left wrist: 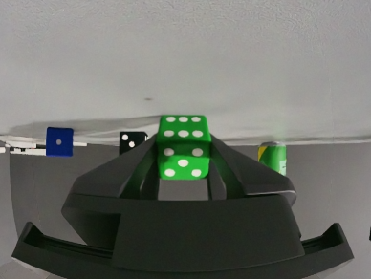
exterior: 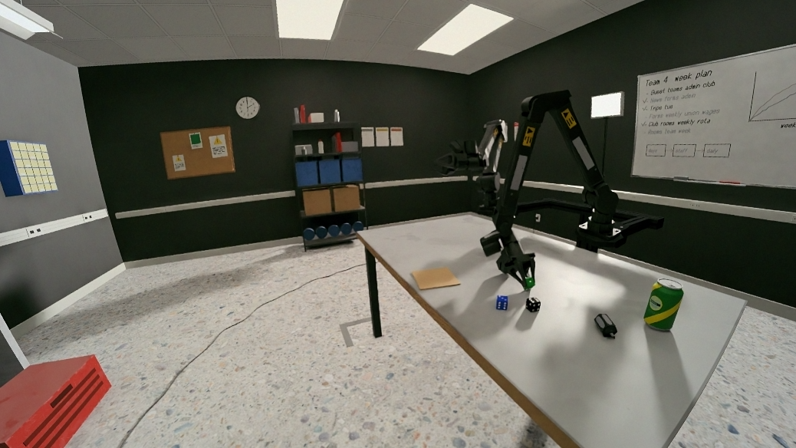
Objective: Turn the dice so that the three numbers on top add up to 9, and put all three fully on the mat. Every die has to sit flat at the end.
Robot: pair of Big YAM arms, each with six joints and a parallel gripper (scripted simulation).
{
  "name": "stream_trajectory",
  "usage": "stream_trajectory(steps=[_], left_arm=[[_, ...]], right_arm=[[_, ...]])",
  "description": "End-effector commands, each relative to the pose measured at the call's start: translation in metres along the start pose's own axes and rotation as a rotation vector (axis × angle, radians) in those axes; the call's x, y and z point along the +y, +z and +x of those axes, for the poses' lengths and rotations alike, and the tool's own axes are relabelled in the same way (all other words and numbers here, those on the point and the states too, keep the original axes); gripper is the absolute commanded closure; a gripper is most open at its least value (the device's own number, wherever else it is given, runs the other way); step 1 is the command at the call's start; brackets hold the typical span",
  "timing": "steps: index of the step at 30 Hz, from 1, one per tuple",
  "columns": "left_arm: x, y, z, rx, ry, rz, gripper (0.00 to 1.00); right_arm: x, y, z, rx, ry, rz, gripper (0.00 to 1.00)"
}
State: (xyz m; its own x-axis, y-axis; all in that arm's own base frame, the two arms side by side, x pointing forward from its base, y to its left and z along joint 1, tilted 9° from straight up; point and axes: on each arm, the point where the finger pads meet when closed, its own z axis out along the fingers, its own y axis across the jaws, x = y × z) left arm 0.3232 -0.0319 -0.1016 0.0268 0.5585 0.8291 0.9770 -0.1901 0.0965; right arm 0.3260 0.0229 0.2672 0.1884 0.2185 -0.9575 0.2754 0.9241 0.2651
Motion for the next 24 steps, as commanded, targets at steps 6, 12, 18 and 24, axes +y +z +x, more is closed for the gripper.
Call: stream_trajectory(steps=[6, 12, 18, 24], left_arm=[[0.0061, 0.0031, 0.0023, -0.001, -0.013, 0.003, 0.74], [0.0056, 0.0038, 0.0015, -0.001, -0.011, 0.004, 0.74], [0.0054, 0.0042, 0.0011, 0.000, -0.010, 0.005, 0.74], [0.0051, 0.0044, 0.0010, 0.000, -0.009, 0.006, 0.74]], right_arm=[[0.0015, 0.0010, -0.0030, -0.005, 0.005, -0.001, 0.00], [0.0015, 0.0010, -0.0030, -0.005, 0.005, -0.001, 0.00], [0.0015, 0.0010, -0.0030, -0.005, 0.005, -0.001, 0.00], [0.0015, 0.0010, -0.0030, -0.005, 0.005, -0.001, 0.00]])
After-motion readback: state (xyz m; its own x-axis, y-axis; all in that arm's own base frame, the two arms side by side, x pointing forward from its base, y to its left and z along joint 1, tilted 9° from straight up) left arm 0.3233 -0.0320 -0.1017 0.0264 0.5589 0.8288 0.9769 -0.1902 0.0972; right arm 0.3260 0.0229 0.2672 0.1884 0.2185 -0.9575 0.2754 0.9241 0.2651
